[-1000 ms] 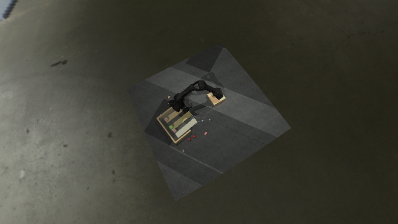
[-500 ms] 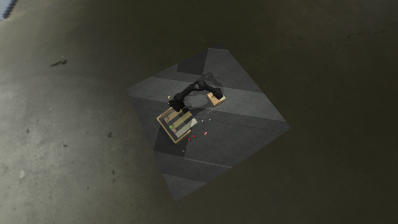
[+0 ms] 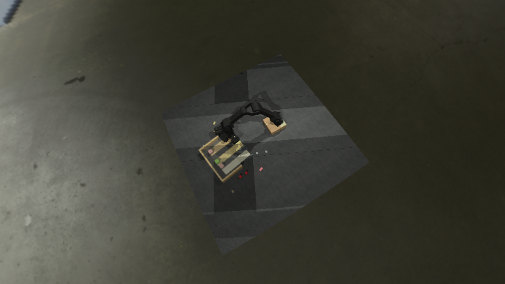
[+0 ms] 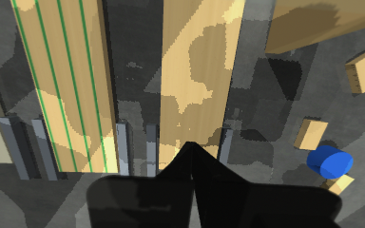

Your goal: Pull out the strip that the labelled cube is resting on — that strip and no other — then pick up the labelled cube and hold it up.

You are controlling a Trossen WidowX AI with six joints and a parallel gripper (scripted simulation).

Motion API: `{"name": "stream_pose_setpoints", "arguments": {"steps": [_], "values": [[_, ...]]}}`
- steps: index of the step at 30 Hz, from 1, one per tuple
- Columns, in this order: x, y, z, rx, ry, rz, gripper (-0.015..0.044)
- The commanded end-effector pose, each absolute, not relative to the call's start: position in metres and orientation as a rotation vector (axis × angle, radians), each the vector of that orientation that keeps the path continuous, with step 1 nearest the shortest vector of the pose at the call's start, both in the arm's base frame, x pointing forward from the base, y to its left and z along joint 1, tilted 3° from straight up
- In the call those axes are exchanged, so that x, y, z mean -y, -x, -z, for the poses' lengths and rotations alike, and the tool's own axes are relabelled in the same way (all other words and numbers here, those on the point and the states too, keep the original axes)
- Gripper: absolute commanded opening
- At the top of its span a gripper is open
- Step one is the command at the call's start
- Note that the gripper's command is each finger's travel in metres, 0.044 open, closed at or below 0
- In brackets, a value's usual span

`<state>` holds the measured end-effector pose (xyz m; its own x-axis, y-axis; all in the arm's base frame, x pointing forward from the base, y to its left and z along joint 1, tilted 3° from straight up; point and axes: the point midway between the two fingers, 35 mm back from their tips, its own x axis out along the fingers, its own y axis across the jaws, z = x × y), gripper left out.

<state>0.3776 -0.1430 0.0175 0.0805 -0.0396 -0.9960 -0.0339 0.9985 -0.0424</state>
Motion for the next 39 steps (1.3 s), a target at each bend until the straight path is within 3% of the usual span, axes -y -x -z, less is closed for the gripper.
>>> {"name": "stream_pose_setpoints", "arguments": {"steps": [1, 17, 39], "values": [[0.143, -0.378, -0.014, -1.493, 0.06, -0.006, 0.0], [0.144, -0.381, -0.013, -1.493, 0.06, -0.006, 0.0], [0.147, -0.348, -0.009, -1.495, 0.06, -0.005, 0.0]]}}
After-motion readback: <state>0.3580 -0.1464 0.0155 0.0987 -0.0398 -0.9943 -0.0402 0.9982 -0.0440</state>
